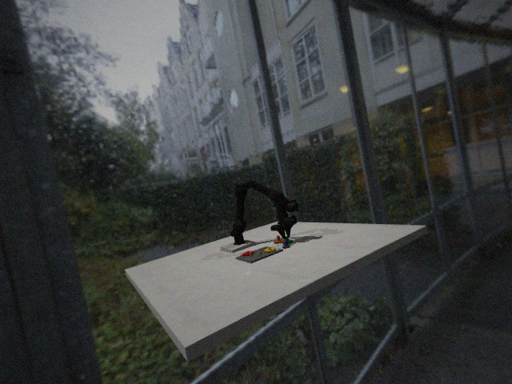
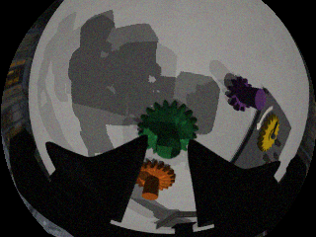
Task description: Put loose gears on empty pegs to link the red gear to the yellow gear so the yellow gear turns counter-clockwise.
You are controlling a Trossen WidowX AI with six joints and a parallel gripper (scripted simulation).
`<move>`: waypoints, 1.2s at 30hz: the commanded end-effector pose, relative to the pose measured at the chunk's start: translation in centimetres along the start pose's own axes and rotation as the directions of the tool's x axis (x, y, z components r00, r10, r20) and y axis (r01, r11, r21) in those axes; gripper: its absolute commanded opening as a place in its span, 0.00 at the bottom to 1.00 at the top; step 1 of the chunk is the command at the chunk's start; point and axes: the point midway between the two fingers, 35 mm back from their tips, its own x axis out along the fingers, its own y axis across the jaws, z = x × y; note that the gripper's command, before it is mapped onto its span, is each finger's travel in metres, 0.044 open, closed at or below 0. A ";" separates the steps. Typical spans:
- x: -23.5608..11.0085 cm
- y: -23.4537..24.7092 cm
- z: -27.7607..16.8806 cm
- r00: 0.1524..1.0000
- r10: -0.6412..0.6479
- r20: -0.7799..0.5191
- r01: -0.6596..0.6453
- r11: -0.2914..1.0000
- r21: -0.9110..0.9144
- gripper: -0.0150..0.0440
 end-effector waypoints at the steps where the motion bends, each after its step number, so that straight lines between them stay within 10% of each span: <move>1: 0.0 0.0 0.0 1.000 -0.001 0.002 0.001 1.000 0.004 0.38; 36: -5.0 0.1 1.2 1.000 -0.001 0.003 0.001 1.000 0.004 0.25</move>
